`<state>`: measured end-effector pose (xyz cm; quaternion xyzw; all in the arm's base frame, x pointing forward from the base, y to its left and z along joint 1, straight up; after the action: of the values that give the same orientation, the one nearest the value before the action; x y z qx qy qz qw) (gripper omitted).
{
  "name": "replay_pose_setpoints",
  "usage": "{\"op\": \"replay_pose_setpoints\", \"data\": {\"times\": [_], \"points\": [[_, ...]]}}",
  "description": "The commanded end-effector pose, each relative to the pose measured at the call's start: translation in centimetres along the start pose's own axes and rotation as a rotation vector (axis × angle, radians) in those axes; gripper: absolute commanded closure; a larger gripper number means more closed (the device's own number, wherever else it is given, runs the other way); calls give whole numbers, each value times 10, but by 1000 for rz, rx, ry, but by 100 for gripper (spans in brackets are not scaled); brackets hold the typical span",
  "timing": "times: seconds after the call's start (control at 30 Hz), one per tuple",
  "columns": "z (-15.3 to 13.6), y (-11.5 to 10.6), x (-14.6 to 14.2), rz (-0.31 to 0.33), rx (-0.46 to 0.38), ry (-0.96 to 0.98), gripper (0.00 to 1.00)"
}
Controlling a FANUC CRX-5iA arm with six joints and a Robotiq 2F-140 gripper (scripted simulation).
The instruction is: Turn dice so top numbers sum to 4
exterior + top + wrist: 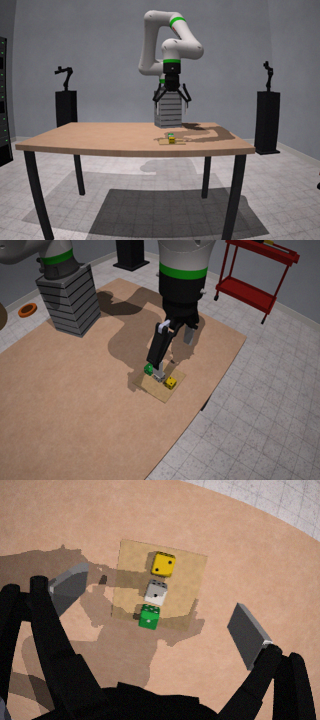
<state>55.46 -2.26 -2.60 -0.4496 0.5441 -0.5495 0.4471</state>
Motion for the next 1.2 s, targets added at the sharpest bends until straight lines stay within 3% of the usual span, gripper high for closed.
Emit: {"op": "replay_pose_setpoints", "data": {"times": [0.0,0.27,1.17], "points": [[0,-15,0,0,0,0,0],[0,-34,0,0,0,0,0],[0,-35,0,0,0,0,0]]}}
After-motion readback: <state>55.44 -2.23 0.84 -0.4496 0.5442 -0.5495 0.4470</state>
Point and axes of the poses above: the point where the finger pads meet when closed, its own y axis out along the fingers, its own x axis across the jaws, z = x × y, the point moved 9 cm from there along -y, back along the fingers, and after that the axes turned 9 degrees about y, right-handed, at the moved point
